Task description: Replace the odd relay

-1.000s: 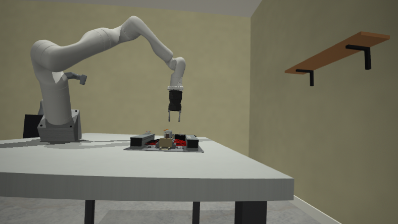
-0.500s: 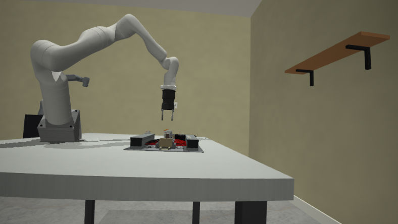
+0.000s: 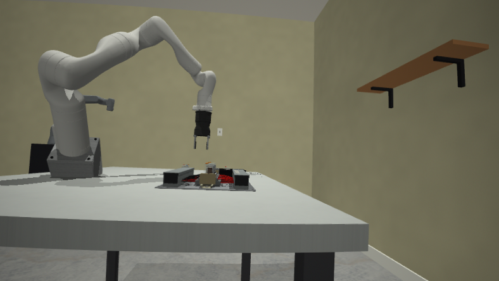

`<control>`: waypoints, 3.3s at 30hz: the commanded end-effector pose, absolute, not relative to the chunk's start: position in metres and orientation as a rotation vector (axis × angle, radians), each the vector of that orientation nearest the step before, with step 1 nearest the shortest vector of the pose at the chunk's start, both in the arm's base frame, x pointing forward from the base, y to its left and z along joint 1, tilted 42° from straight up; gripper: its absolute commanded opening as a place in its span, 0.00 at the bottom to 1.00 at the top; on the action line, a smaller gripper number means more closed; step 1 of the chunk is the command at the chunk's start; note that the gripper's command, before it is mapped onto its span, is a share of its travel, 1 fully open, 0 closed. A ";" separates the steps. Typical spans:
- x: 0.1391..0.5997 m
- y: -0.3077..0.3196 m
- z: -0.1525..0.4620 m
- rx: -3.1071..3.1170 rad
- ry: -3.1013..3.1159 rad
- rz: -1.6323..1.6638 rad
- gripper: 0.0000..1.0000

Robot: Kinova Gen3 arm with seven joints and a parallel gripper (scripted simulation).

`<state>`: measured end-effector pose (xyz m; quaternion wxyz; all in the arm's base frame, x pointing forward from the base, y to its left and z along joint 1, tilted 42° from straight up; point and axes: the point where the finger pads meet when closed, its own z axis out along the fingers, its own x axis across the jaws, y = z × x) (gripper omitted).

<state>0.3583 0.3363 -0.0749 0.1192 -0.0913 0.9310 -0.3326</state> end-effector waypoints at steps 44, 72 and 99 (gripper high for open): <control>0.288 0.359 -0.096 -0.279 2.721 -0.969 1.00; 0.304 0.303 -0.081 -0.279 2.721 -0.969 1.00; 0.302 0.309 -0.082 -0.279 2.721 -0.970 1.00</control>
